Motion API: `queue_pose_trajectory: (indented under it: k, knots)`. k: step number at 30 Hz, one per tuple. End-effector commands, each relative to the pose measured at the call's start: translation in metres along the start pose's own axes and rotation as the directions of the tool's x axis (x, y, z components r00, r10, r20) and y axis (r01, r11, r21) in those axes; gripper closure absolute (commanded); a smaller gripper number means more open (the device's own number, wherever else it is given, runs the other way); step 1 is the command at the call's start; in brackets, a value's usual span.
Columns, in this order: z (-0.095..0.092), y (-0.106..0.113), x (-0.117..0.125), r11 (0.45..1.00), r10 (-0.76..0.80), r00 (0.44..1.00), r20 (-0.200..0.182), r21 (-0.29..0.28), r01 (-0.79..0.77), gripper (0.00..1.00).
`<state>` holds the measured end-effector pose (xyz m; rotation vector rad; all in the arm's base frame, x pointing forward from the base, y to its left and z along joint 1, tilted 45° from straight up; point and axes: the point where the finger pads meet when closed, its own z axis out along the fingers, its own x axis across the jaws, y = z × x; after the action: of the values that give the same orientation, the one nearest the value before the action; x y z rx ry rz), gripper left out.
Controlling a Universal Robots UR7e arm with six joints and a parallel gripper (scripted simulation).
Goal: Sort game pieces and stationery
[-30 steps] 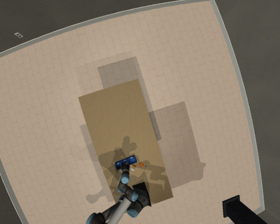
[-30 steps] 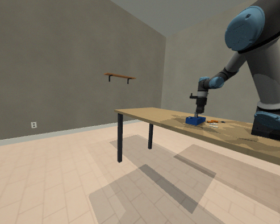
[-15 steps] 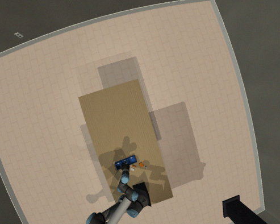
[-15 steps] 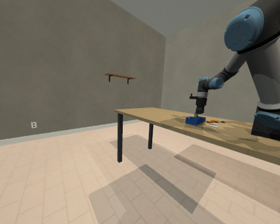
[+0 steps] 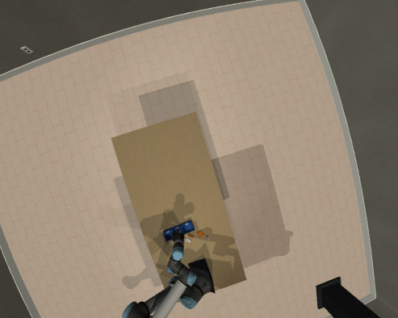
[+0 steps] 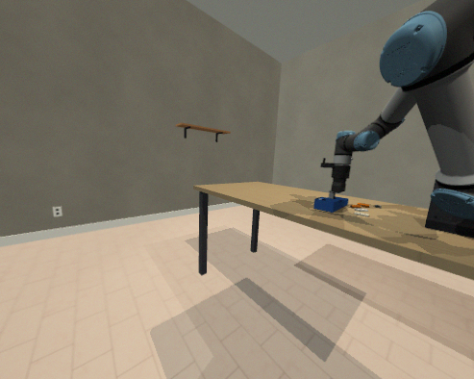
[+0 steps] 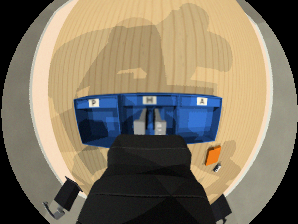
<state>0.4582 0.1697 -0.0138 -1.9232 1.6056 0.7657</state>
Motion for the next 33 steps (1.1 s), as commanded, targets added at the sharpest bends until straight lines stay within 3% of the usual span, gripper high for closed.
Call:
queue_pose_trajectory:
  k: [1, 18, 33]
  knots:
    - [0.000, 0.000, 0.000, 1.000, 0.000, 1.000, 0.000, 0.001, 0.000, 0.69]
    - [0.000, 0.000, 0.000, 1.000, 0.000, 1.000, 0.000, 0.001, 0.000, 0.69]
    - [-0.018, 0.000, 0.000, 1.000, 0.000, 1.000, -0.001, 0.001, 0.000, 0.69]
